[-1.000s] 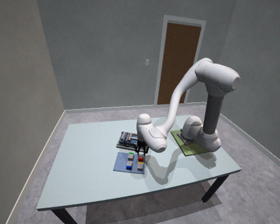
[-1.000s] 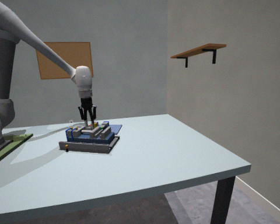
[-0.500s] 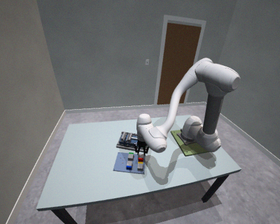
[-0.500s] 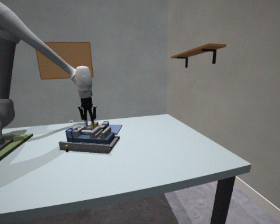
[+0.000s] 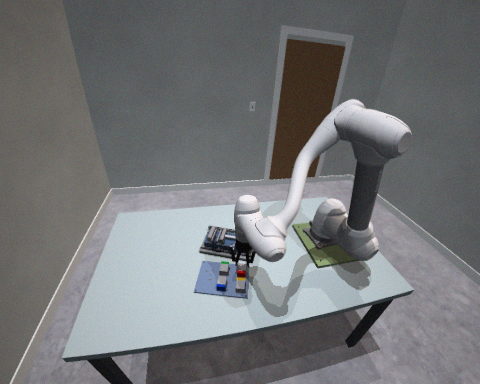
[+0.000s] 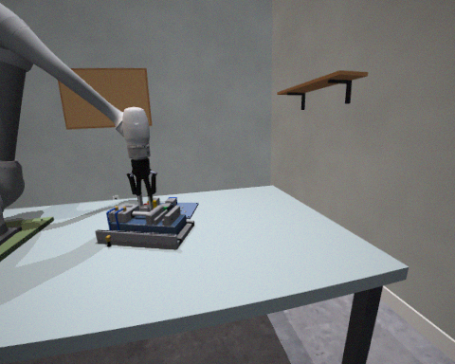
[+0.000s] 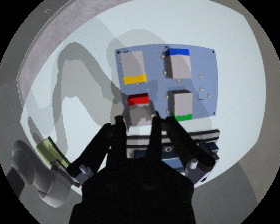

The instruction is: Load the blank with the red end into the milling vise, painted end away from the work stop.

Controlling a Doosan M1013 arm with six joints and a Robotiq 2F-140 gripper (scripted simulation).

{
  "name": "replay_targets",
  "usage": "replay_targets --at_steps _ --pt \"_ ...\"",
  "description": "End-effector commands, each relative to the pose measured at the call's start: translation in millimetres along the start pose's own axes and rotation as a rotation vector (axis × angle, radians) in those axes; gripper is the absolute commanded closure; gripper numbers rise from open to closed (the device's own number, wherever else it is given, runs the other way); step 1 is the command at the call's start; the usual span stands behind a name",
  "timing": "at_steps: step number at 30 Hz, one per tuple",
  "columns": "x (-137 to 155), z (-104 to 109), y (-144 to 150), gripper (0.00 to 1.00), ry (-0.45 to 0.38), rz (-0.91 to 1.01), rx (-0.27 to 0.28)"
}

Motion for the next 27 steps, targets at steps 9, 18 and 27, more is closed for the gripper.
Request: replay_targets --at_steps 9,18,27 --pt "0.0 0.1 0.0 1.00 0.000 0.000 0.000" --pt "0.0 16.1 0.0 1.00 0.000 0.000 0.000" --pt "0.0 30.1 0.0 1.00 0.000 0.000 0.000"
Point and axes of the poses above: the point where the finger pads meet when closed, its own z axis back along the fingers, its own y axis across the jaws, x = y × z, the point moved 6 cm from there along z, back along the fingers, and after that the axes turned 10 degrees about z, right-handed, at the moved point
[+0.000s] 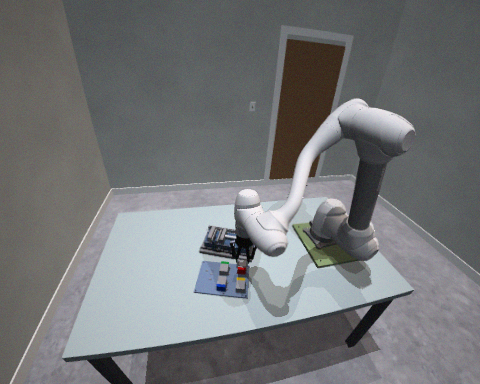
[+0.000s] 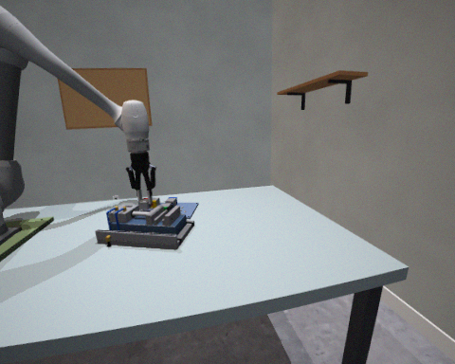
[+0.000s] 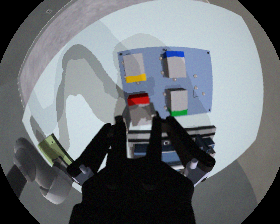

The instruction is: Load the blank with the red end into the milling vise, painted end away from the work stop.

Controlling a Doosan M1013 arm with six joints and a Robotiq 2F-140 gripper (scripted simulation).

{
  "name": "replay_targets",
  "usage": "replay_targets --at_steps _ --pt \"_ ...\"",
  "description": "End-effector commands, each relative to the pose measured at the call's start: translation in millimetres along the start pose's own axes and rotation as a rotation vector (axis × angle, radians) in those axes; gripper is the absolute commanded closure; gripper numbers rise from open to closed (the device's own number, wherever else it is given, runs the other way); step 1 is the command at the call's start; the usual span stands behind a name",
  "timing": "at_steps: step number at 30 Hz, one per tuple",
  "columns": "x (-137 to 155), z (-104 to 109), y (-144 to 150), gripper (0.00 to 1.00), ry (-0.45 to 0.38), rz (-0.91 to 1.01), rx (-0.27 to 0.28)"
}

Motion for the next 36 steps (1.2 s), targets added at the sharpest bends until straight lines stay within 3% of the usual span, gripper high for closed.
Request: replay_targets --at_steps 1,36 --pt "0.0 2.1 0.0 1.00 0.000 0.000 0.000" --pt "0.0 60.5 0.0 1.00 0.000 0.000 0.000"
Point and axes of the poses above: the point where the finger pads meet when closed, its own z axis back along the fingers, its own y axis across the jaws, x = y × z, the point moved 6 cm from there along z, back along the fingers, and after that the axes turned 10 degrees about z, right-handed, at the moved point
